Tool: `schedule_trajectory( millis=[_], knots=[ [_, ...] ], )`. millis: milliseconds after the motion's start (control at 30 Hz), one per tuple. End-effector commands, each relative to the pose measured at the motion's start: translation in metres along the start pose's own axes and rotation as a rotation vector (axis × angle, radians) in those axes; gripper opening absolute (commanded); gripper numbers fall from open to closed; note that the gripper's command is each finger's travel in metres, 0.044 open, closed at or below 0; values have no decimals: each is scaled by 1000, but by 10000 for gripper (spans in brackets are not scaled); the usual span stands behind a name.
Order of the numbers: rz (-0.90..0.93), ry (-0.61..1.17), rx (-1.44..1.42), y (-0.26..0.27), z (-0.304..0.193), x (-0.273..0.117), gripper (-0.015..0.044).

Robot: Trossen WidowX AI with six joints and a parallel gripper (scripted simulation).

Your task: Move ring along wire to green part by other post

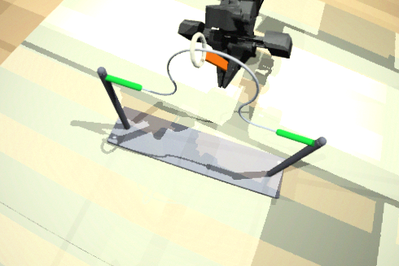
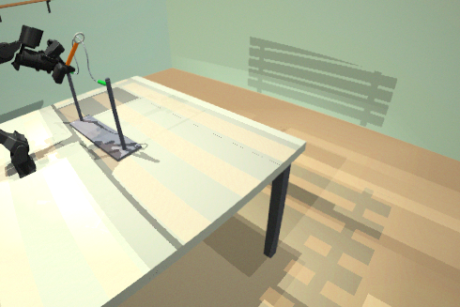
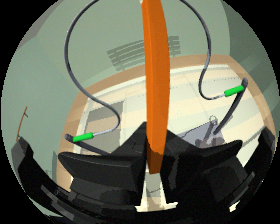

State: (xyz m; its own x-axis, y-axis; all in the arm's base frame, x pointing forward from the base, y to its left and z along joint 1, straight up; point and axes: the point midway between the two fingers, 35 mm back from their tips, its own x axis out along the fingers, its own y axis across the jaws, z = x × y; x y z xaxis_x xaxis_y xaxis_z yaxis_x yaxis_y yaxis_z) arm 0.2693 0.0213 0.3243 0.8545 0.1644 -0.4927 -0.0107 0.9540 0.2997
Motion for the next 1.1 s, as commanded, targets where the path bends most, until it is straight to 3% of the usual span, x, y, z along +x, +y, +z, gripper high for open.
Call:
schedule_trajectory(
  millis=[0, 1067],
  knots=[
    [-33, -9, -57, -2, 1, 0, -150],
    [-275, -63, -466, -20, 5, -1, -150]
  ],
)
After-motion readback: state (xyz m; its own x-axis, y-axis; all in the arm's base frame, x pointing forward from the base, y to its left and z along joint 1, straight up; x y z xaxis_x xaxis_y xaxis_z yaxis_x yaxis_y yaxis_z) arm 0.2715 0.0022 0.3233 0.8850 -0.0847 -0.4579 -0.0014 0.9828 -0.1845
